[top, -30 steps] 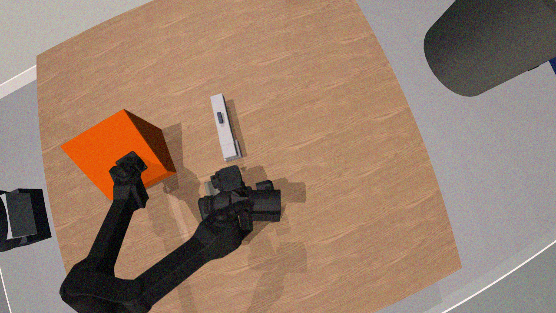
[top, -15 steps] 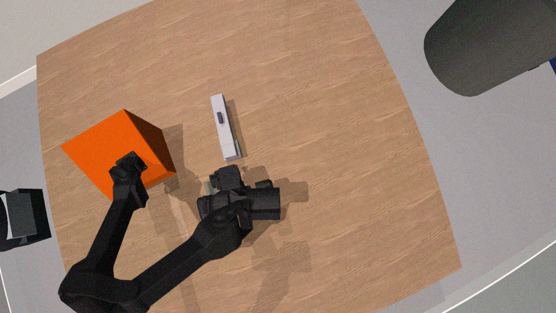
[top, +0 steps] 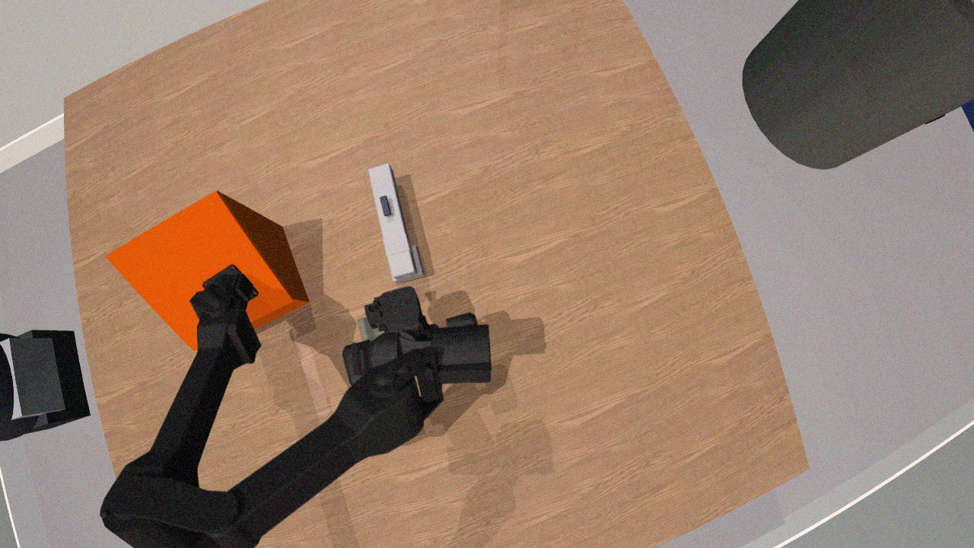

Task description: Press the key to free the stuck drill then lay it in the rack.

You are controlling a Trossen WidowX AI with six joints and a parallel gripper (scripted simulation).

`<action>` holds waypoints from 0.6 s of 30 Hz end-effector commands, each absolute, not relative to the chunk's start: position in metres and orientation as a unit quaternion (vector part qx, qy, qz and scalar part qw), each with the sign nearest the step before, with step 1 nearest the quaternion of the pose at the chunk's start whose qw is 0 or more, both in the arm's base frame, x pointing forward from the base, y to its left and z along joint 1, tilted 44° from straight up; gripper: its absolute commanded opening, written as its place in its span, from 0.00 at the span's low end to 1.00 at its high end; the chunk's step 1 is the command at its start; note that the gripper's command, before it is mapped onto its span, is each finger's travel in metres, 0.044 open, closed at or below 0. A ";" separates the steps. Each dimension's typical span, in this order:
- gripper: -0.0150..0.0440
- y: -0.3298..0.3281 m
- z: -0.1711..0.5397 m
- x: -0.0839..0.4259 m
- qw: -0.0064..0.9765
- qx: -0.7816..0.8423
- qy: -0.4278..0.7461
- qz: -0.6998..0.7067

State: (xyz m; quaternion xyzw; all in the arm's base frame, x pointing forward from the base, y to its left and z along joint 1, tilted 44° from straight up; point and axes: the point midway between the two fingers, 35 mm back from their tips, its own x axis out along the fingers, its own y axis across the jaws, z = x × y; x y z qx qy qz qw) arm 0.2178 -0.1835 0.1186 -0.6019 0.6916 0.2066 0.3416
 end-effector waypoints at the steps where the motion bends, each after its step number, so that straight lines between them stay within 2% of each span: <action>1: 0.25 -0.182 0.121 0.219 0.341 -0.603 0.692 0.204; 18: 0.25 -0.177 0.125 0.219 0.341 -0.603 0.692 0.204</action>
